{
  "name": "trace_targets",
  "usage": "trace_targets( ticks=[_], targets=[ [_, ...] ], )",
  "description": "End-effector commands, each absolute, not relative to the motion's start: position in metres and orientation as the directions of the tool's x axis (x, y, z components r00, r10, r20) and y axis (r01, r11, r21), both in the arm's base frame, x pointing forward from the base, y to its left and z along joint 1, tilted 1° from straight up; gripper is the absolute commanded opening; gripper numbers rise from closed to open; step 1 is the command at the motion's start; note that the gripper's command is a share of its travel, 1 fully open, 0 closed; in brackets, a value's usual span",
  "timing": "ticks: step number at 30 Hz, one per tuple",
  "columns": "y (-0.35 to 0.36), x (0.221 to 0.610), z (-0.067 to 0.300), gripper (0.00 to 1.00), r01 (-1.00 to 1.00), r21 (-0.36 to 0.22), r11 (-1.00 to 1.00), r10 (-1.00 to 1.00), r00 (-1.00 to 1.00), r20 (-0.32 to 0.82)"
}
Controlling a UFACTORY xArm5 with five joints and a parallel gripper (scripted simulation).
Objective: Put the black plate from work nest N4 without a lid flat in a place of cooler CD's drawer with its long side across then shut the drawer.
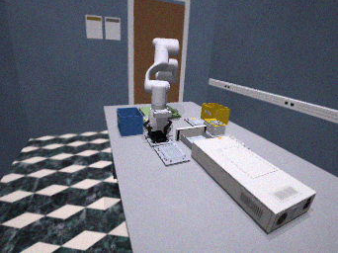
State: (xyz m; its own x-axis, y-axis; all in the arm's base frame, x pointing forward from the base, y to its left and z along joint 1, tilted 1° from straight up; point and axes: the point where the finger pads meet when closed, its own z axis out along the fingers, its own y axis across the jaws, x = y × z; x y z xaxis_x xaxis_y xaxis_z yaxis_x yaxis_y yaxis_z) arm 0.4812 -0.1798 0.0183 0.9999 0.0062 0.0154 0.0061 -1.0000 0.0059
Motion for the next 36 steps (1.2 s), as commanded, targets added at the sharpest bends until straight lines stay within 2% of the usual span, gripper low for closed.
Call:
trace_targets(
  ticks=[1,36],
  targets=[
    [-0.18,0.483,0.02,0.0,0.006,0.012,-1.0,0.006,1.0,0.018],
    [-0.18,0.482,0.039,0.0,0.006,0.012,-1.0,0.006,1.0,0.018]
  ],
)
